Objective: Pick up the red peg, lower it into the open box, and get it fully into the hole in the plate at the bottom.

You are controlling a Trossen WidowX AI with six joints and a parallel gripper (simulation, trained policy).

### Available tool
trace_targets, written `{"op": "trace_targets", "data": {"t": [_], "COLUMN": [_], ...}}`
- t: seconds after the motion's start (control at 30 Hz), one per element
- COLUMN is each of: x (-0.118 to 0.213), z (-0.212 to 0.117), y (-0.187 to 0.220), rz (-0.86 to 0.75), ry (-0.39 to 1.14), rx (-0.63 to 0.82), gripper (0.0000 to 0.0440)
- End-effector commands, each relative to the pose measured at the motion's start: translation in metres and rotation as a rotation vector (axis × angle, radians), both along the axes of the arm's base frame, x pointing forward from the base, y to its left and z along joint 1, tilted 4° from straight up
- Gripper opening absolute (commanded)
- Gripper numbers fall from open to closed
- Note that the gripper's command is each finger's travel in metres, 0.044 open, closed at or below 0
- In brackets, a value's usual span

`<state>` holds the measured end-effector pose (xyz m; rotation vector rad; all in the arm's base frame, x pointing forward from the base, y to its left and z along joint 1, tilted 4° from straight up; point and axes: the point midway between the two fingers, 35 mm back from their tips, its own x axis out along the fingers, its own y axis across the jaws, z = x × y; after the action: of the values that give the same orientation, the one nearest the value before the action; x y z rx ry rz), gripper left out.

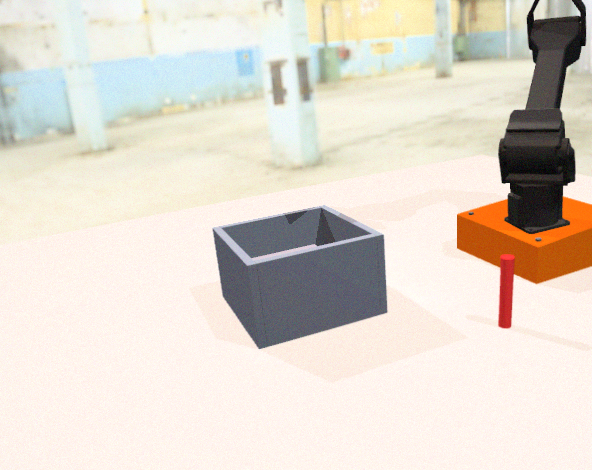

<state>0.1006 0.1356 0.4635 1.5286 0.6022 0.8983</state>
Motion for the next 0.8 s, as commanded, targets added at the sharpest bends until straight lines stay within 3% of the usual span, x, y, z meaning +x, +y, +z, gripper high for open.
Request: {"op": "trace_targets", "data": {"t": [0.0,0.37,0.77], "x": [0.025,0.064,0.077], "z": [-0.038,-0.135,-0.237], "y": [0.015,0.036,0.032], "rz": [-0.045,-0.121,-0.172], "ry": [0.101,0.352,0.633], "rx": [-0.114,-0.394,-0.7], "gripper": [0.044,0.044,0.044]}}
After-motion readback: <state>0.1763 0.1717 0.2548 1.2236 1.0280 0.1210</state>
